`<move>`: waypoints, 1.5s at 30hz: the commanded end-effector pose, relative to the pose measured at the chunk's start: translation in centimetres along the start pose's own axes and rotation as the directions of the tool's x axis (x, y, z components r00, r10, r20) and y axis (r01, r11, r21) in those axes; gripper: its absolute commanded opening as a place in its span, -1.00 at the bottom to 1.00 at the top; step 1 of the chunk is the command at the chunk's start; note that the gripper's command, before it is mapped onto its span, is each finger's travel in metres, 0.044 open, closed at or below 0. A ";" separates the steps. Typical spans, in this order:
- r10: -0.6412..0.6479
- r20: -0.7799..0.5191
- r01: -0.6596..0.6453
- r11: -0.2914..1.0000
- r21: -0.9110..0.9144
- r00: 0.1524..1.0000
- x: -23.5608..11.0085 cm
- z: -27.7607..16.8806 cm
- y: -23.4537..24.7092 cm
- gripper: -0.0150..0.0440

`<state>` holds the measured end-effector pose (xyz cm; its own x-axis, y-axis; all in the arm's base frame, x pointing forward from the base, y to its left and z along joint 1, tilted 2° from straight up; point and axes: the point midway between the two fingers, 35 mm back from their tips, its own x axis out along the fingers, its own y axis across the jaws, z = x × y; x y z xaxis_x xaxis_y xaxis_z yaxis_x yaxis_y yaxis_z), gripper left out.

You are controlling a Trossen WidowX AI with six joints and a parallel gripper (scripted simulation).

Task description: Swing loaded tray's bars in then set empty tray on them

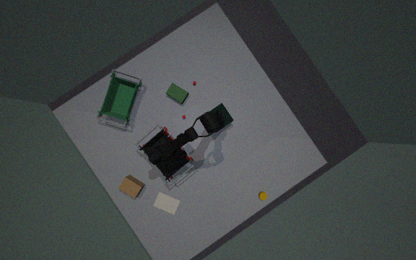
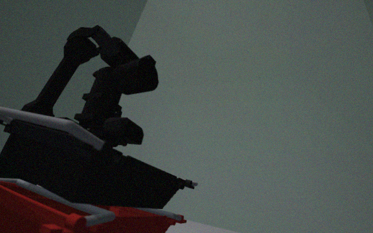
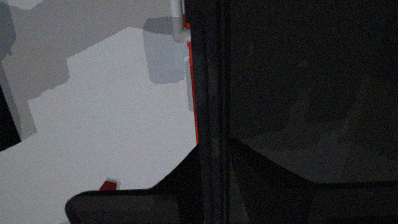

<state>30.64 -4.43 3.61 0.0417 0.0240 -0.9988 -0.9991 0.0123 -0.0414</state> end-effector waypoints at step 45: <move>0.028 -0.001 -0.028 1.000 -0.003 1.000 0.6 0.0 0.6 0.90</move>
<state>30.14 -4.37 3.05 0.0161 0.0269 -0.9995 -0.9998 0.0120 -0.0158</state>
